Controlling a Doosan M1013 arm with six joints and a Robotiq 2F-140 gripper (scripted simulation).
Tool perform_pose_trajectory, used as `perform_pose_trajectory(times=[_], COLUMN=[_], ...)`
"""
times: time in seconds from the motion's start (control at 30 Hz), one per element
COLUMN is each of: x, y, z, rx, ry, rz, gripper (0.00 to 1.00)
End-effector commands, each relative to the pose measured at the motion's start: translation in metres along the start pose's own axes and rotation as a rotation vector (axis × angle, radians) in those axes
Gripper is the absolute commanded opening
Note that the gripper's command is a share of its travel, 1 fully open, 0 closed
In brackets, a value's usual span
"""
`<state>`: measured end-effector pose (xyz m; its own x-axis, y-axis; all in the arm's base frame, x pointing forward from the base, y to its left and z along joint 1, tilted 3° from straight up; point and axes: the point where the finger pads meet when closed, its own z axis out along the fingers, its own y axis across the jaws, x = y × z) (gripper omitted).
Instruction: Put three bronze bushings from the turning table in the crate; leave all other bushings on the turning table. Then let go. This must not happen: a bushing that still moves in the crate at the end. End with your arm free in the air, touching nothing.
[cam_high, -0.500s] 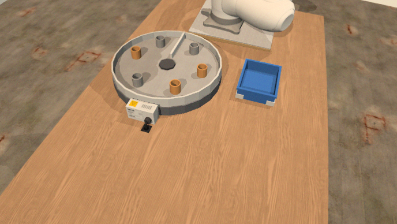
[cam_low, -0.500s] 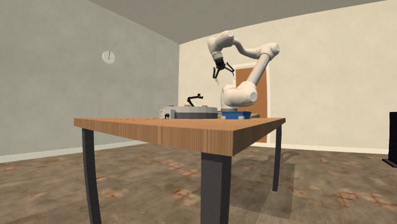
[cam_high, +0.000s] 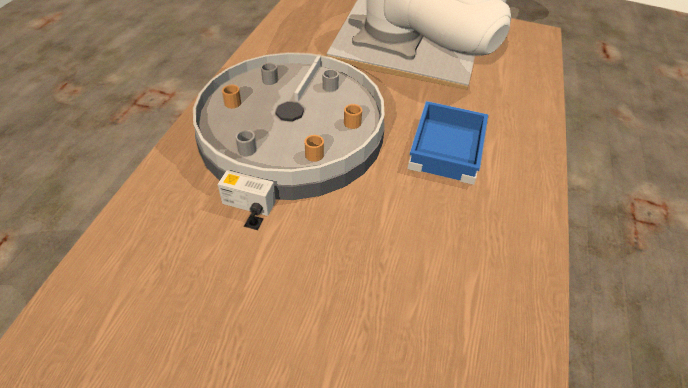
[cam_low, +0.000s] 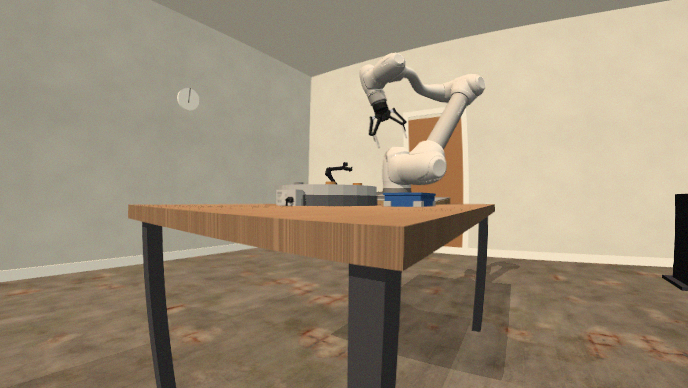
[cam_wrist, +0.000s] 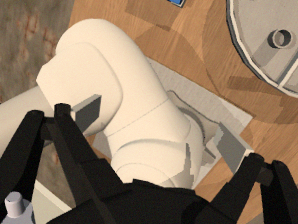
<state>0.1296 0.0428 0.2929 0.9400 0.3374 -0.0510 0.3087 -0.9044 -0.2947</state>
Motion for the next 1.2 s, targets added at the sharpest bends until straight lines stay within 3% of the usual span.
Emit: perform_pose_trajectory(times=[0.0,0.1,0.17,0.53,0.6,0.63,0.8,1.17], x=[0.000,0.006,0.027,0.094,0.094,0.112,0.137,0.137], y=[0.000,0.009,0.038,0.129,0.129,0.153,0.185,0.186], z=[0.000,0.001,0.005,0.020,0.020,0.025,0.032,0.032], rx=[0.000,-0.013,-0.059,-0.213,-0.213,-0.255,-0.314,-0.316], ry=[0.000,0.004,0.017,0.029,0.029,0.026,0.019,0.018], rz=[0.000,-0.022,-0.098,-0.359,-0.359,-0.435,-0.542,-0.546], gripper=[1.00,1.00,1.00,1.00,1.00,1.00,1.00,1.00])
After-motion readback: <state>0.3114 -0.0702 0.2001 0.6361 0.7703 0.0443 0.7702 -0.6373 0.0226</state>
